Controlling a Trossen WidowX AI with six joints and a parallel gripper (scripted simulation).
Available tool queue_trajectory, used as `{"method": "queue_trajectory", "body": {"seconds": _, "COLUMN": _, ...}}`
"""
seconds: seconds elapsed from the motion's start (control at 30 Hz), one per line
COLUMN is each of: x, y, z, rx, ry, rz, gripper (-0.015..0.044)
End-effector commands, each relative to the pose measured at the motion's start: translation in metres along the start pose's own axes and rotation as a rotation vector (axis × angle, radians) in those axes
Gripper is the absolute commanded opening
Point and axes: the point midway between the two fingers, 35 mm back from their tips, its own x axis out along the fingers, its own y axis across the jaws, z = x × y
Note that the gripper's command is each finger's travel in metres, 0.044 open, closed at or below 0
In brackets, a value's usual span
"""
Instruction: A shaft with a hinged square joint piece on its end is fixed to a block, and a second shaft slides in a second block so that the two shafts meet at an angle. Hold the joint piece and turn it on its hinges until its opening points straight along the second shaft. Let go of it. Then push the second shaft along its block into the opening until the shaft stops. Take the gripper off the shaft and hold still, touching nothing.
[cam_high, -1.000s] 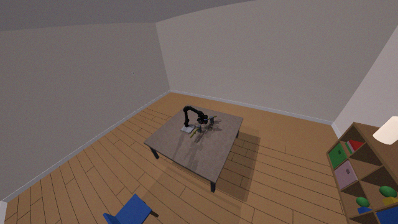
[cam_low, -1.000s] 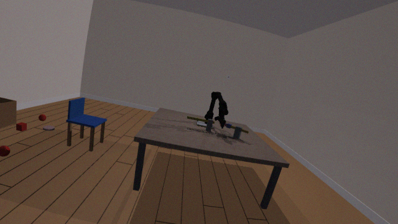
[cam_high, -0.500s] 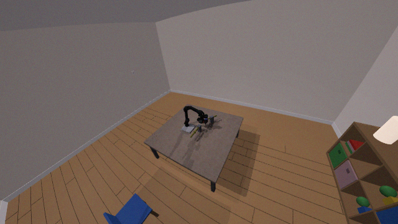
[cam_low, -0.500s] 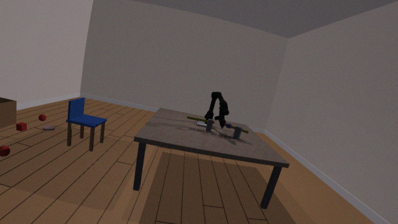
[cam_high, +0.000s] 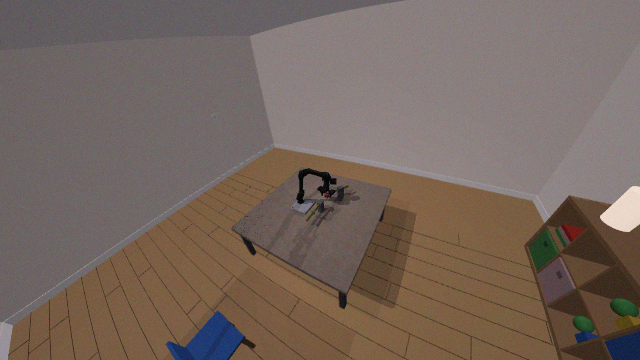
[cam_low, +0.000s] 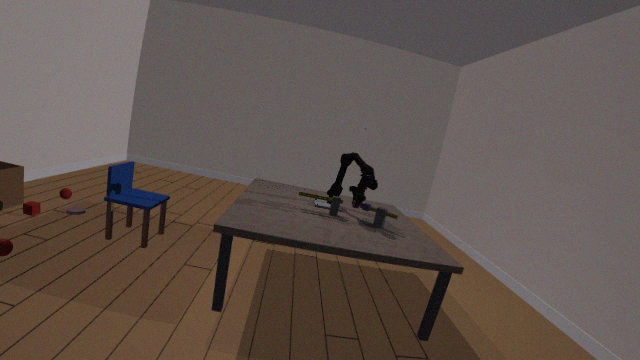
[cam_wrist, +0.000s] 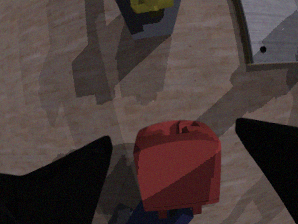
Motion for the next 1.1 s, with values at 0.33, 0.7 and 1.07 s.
{"method": "queue_trajectory", "body": {"seconds": 0.33, "x": -0.027, "y": 0.005, "z": 0.005, "rx": -0.209, "ry": 0.012, "rz": 0.032, "gripper": 0.0440}}
{"method": "queue_trajectory", "body": {"seconds": 0.7, "x": -0.070, "y": 0.006, "z": 0.014, "rx": -0.576, "ry": 0.057, "rz": 0.097, "gripper": 0.0440}}
{"method": "queue_trajectory", "body": {"seconds": 1.07, "x": -0.112, "y": 0.000, "z": 0.025, "rx": -0.943, "ry": 0.074, "rz": 0.184, "gripper": 0.0440}}
